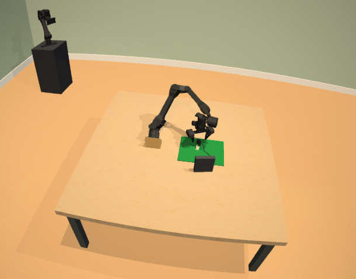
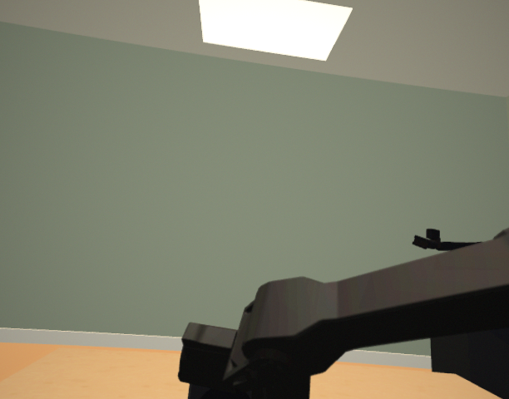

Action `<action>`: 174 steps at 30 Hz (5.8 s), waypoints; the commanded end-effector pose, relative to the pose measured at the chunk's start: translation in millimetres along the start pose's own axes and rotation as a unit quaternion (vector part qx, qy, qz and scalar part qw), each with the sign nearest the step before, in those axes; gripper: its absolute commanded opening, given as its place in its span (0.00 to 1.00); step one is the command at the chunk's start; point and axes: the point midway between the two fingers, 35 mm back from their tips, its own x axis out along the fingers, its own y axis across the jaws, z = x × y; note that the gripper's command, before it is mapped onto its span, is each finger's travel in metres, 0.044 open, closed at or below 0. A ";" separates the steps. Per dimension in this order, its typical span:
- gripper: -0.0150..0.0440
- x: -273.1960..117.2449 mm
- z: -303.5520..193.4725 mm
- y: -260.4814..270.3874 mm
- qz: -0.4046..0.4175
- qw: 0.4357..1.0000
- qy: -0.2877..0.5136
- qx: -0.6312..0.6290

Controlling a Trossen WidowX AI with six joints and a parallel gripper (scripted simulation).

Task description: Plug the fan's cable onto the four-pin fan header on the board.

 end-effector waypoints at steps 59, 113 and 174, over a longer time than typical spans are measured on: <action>0.25 -31.8 -23.4 14.3 0.003 0.980 -0.003 0.200; 0.25 -10.4 -32.6 19.1 0.003 0.946 -0.003 0.323; 0.25 -3.6 -31.6 20.6 0.003 0.945 -0.004 0.327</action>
